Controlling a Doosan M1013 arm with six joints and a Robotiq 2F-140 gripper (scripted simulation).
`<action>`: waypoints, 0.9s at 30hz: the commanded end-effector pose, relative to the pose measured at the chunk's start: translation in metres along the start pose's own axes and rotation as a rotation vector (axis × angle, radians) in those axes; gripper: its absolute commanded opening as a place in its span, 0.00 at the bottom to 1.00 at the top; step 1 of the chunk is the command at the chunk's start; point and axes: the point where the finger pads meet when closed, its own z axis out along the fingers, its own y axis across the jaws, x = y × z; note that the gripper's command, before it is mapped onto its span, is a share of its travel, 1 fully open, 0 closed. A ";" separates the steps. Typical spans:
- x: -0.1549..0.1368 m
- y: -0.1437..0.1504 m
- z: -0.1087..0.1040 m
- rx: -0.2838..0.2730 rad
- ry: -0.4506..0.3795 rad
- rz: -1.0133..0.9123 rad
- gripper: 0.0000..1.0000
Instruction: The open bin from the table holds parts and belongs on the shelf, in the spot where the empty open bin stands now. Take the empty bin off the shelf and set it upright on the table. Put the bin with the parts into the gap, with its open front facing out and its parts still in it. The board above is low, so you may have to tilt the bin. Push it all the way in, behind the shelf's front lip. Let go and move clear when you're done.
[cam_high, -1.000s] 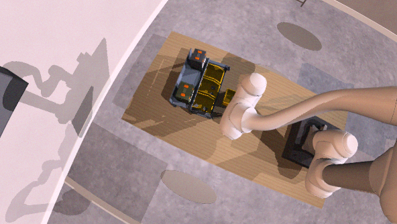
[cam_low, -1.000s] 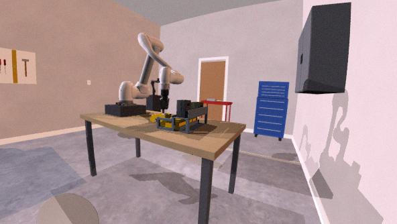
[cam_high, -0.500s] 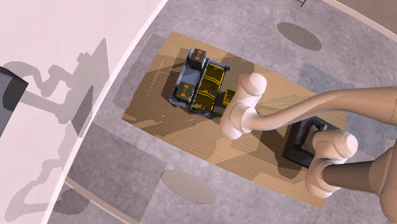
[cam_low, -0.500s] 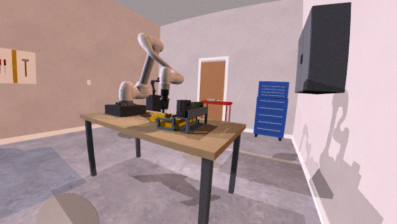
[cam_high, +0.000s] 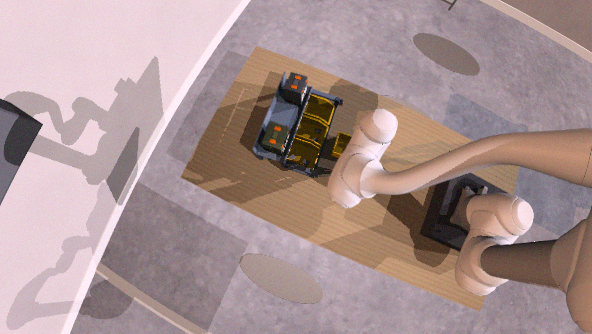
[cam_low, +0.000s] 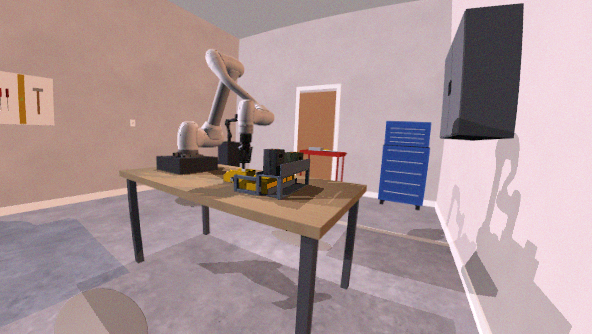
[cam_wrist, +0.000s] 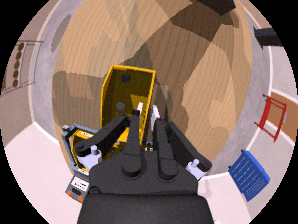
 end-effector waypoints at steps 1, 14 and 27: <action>0.000 0.003 0.003 -0.005 0.001 0.001 0.24; 0.000 0.003 -0.002 -0.005 0.001 0.001 0.24; 0.000 0.003 -0.017 -0.005 0.001 0.001 0.24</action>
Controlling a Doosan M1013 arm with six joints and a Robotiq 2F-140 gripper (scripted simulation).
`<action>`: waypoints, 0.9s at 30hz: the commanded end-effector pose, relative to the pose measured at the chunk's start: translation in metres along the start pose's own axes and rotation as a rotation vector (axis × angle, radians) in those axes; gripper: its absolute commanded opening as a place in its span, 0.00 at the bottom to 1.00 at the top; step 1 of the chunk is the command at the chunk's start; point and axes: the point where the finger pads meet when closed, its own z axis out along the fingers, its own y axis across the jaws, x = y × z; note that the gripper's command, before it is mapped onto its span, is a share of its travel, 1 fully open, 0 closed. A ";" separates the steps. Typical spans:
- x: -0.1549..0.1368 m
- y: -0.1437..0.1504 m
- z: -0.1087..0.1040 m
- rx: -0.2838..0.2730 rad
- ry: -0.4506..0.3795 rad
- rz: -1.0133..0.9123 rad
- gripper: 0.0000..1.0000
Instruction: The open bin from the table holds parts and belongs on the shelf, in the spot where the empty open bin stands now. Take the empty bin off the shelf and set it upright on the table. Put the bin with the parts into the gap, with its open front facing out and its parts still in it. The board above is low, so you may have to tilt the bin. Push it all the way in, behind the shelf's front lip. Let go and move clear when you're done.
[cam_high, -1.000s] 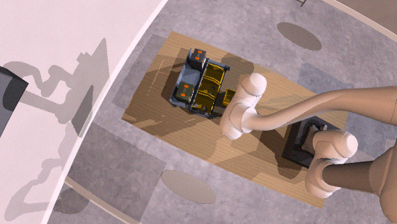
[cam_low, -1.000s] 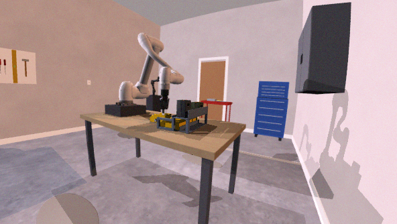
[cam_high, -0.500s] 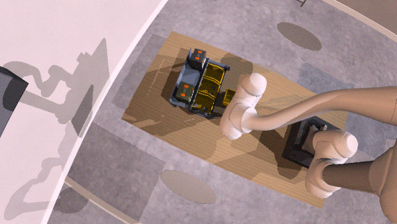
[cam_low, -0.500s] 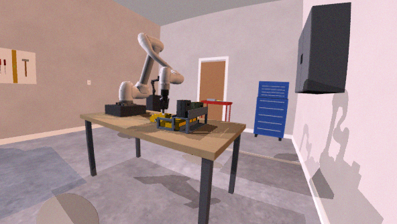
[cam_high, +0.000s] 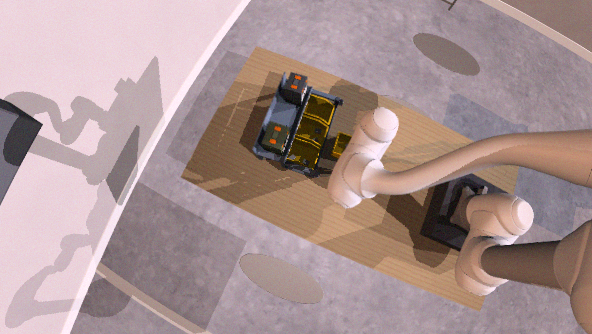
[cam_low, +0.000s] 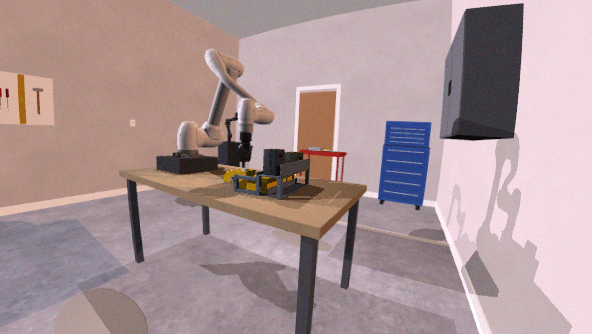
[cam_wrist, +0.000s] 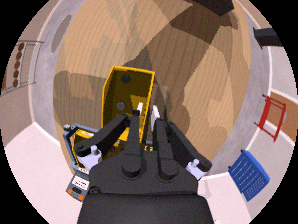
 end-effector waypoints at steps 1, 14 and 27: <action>-0.001 0.003 -0.010 -0.003 -0.003 0.001 0.24; -0.001 0.002 -0.028 -0.003 -0.003 0.001 0.24; -0.001 0.002 -0.049 -0.003 -0.003 0.001 0.24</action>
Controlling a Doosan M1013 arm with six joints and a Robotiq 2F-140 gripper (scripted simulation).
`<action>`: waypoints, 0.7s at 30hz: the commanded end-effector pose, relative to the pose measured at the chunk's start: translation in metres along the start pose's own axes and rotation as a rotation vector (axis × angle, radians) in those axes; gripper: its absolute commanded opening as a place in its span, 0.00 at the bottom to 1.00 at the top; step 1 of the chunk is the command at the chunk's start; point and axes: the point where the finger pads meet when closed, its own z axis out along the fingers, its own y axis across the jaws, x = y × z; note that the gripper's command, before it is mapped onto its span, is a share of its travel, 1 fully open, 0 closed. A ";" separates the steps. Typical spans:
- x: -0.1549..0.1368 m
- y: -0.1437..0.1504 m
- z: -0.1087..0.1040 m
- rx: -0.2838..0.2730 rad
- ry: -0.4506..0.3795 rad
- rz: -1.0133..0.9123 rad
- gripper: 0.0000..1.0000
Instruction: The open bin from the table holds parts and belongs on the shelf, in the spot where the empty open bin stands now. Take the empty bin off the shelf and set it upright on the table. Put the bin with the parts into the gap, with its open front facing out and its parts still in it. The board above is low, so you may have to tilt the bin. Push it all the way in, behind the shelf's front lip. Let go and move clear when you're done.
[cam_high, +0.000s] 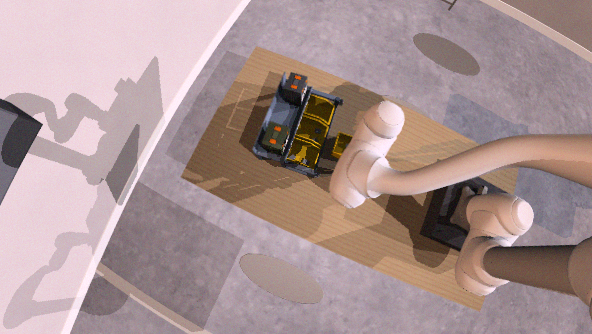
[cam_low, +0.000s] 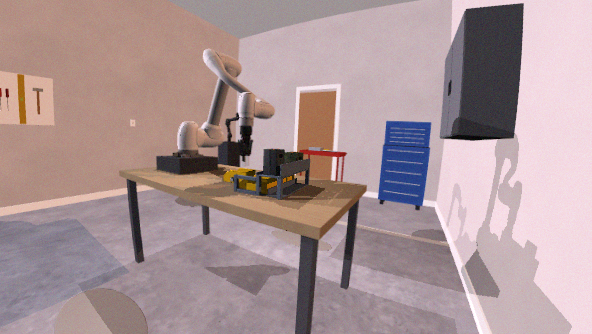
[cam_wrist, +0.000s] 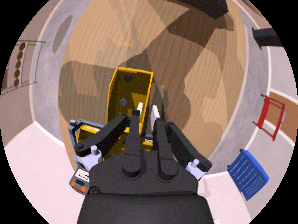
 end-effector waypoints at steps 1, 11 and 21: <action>-0.001 0.001 -0.013 -0.002 -0.003 0.003 0.24; -0.001 0.001 -0.026 -0.002 -0.003 0.003 0.24; -0.001 0.001 -0.040 -0.002 -0.003 0.003 0.24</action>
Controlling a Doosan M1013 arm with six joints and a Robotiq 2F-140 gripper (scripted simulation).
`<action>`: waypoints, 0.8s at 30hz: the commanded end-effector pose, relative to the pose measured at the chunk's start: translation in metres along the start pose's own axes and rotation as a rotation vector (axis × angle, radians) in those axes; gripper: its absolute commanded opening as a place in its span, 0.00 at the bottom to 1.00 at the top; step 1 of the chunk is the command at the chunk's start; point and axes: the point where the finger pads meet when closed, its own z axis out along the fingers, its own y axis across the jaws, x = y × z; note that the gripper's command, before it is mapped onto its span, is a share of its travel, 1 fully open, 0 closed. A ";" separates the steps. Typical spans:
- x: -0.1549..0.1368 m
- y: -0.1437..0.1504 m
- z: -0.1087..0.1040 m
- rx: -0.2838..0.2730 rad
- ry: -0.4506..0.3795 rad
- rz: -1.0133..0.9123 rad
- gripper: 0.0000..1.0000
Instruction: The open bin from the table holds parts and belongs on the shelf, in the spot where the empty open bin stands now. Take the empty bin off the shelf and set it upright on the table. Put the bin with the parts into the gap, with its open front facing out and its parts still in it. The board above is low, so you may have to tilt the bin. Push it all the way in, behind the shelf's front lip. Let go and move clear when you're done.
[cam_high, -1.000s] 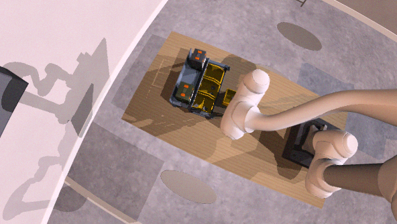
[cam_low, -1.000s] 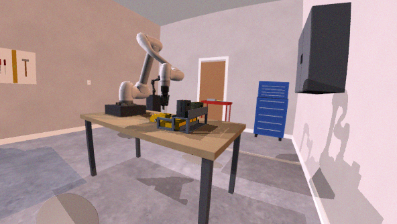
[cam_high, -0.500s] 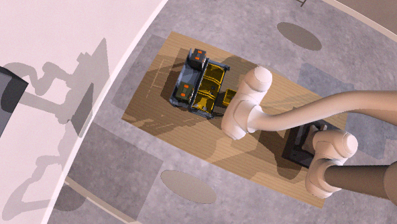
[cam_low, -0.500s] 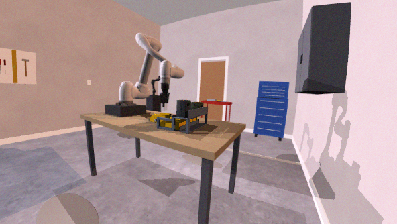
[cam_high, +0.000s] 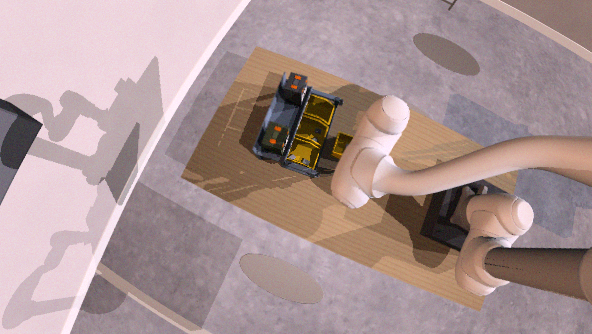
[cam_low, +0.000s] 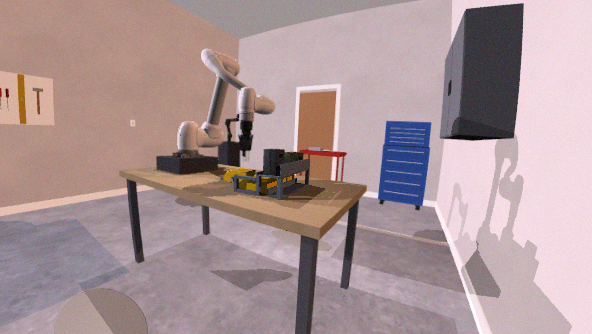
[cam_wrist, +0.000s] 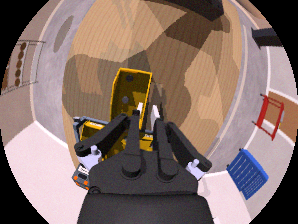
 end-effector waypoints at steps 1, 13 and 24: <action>0.000 0.000 -0.010 0.000 -0.003 0.004 0.24; 0.000 0.000 -0.017 0.000 -0.003 0.004 0.24; 0.000 0.000 -0.019 0.000 -0.003 0.004 0.24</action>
